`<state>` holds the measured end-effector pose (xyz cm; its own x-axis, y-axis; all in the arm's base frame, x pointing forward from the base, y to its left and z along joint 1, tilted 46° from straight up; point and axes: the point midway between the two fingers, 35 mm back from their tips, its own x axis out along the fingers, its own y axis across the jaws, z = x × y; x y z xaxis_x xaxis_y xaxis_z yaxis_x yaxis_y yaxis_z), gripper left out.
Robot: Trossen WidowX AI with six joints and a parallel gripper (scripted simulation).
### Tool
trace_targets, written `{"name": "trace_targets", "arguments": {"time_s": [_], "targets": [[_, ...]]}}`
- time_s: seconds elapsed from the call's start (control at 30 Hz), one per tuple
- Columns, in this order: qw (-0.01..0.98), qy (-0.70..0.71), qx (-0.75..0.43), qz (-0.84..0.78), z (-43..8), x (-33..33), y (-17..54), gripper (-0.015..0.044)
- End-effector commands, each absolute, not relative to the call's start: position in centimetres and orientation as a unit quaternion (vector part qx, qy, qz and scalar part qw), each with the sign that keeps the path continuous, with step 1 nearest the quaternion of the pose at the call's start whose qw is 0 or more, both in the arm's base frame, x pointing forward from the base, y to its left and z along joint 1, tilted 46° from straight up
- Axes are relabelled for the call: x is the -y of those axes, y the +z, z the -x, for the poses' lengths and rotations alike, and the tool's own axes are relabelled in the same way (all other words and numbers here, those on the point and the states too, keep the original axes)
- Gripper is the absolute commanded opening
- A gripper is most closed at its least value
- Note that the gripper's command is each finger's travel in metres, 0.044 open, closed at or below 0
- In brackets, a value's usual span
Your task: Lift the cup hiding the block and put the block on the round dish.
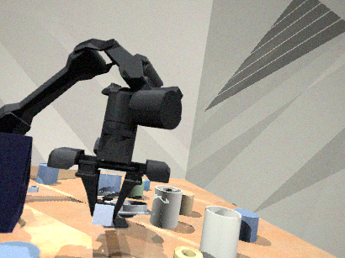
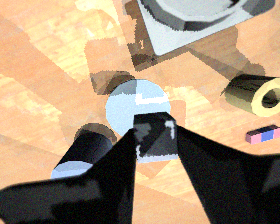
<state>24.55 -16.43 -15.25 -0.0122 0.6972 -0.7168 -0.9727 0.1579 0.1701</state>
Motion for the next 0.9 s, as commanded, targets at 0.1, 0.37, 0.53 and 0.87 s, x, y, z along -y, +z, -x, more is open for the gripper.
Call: {"name": "trace_targets", "arguments": {"time_s": [0.1, 0.37, 0.53, 0.87], "targets": [[0.674, 0.620, -0.350, 0.198, -23.0, 16.1, -17.5, 0.0000], [0.674, 0.621, -0.349, 0.198, -23.0, 14.0, -19.6, 0.0000], [0.674, 0.621, -0.349, 0.197, -22.9, 13.2, -20.4, 0.0000], [0.674, 0.621, -0.348, 0.197, -22.9, 12.3, -21.3, 0.0000]]}}
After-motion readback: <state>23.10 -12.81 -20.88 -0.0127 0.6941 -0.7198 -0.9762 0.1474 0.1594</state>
